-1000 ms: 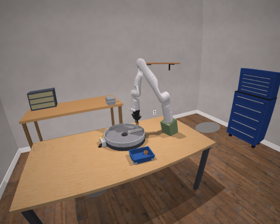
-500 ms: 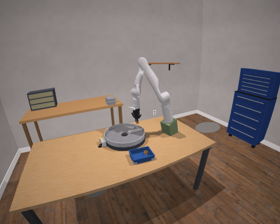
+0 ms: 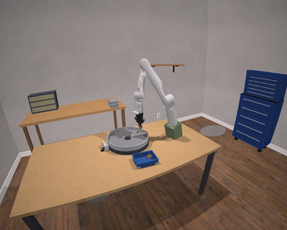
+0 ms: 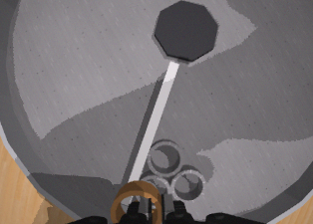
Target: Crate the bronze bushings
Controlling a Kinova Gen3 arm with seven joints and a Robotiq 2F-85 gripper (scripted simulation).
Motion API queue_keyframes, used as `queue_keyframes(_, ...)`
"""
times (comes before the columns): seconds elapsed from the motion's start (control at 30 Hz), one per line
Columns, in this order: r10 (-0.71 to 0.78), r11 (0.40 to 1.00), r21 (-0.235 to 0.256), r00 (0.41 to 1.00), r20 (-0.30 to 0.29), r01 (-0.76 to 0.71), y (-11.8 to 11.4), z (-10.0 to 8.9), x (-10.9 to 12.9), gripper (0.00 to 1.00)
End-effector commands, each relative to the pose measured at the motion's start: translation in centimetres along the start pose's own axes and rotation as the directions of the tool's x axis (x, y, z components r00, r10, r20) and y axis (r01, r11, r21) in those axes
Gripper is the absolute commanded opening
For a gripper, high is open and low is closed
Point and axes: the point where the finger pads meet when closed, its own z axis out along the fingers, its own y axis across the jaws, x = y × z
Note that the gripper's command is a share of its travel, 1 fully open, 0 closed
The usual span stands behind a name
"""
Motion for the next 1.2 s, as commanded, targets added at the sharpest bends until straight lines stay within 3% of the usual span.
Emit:
queue_keyframes(0.0, -0.030, 1.000, -0.005, 1.000, 0.004, 0.030, -0.5, 0.0, 0.6, 0.00)
queue_keyframes(0.23, -0.030, 1.000, -0.005, 1.000, 0.004, 0.030, -0.5, 0.0, 0.6, 0.00)
queue_keyframes(0.4, -0.027, 1.000, -0.005, 1.000, 0.004, 0.027, -4.0, 0.0, 4.5, 0.00)
queue_keyframes(0.8, -0.027, 1.000, -0.005, 1.000, 0.004, 0.027, -4.0, 0.0, 4.5, 0.00)
queue_keyframes(0.97, -0.024, 1.000, -0.006, 1.000, 0.003, 0.024, -7.4, 0.0, 8.4, 0.00)
queue_keyframes(1.17, -0.024, 1.000, -0.006, 1.000, 0.003, 0.024, -7.4, 0.0, 8.4, 0.00)
